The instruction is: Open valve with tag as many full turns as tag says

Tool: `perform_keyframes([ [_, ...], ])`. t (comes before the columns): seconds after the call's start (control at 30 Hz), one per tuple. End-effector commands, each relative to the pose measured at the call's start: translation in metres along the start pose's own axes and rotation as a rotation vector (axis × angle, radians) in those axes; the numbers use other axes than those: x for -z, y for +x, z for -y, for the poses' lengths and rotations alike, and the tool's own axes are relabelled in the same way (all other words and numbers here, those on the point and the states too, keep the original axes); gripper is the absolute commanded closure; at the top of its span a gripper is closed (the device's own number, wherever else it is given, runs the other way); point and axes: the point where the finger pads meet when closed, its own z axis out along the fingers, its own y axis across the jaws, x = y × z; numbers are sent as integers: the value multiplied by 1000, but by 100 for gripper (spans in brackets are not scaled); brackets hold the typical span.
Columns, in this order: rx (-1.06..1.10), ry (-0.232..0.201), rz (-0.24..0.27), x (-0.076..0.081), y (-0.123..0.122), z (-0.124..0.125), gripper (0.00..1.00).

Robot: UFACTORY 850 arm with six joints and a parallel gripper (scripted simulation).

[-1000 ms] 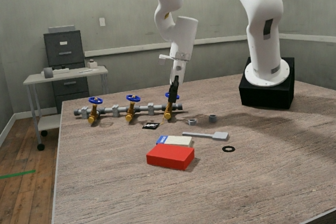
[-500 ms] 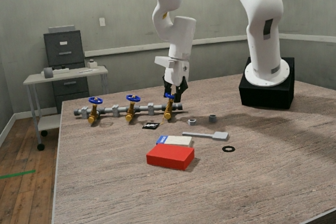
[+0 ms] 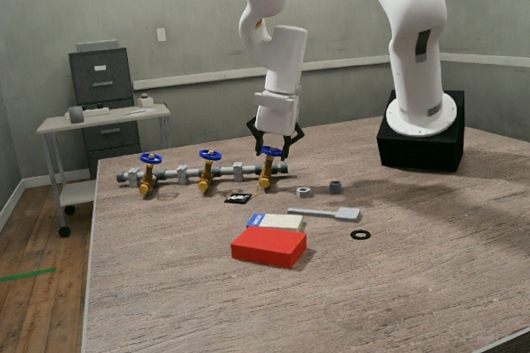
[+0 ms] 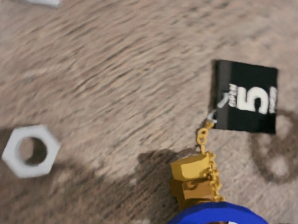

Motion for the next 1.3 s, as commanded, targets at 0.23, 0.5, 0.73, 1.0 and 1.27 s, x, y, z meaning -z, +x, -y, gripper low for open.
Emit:
perform_keyframes([
  [0.23, 511, -84, 7, 0, 0, 0, 100],
  [0.5, 517, -84, 7, 0, 0, 0, 100],
  [0.73, 517, -84, 7, 0, 0, 0, 0],
  [1.0, 517, -84, 7, 0, 0, 0, 0],
  [1.27, 517, -84, 7, 0, 0, 0, 0],
])
